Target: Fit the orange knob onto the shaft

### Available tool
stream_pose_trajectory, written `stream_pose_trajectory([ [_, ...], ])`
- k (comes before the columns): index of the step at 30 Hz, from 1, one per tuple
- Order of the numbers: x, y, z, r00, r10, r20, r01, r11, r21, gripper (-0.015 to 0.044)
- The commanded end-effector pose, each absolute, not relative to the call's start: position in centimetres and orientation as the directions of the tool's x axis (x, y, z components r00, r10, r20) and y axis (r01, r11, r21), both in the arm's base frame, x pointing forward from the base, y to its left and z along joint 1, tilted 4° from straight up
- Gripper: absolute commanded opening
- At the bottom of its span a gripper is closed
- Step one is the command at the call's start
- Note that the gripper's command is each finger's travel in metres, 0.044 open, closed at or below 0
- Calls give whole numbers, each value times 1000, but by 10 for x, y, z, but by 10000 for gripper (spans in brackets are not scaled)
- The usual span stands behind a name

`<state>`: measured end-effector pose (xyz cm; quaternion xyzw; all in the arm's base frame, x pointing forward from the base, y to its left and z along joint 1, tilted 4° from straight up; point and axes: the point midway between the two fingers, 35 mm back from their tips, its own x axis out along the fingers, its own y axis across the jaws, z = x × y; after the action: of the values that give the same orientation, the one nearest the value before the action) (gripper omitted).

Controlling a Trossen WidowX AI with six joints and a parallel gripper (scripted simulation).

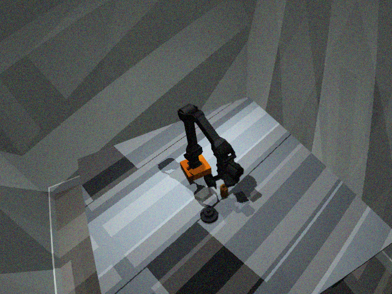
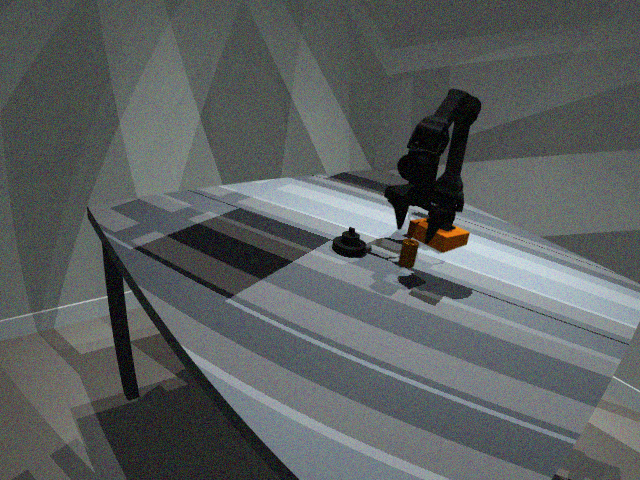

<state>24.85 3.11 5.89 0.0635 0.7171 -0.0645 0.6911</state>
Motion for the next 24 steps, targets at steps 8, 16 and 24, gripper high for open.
stream_pose_trajectory([
  [8, 249, 30, 41, -38, -4, -999, 183, 983, -11, 440],
  [16, 249, 30, 28, -38, -4, -999, 183, 983, -11, 440],
  [24, 248, 30, 15, -39, -5, -999, 182, 983, -11, 440],
])
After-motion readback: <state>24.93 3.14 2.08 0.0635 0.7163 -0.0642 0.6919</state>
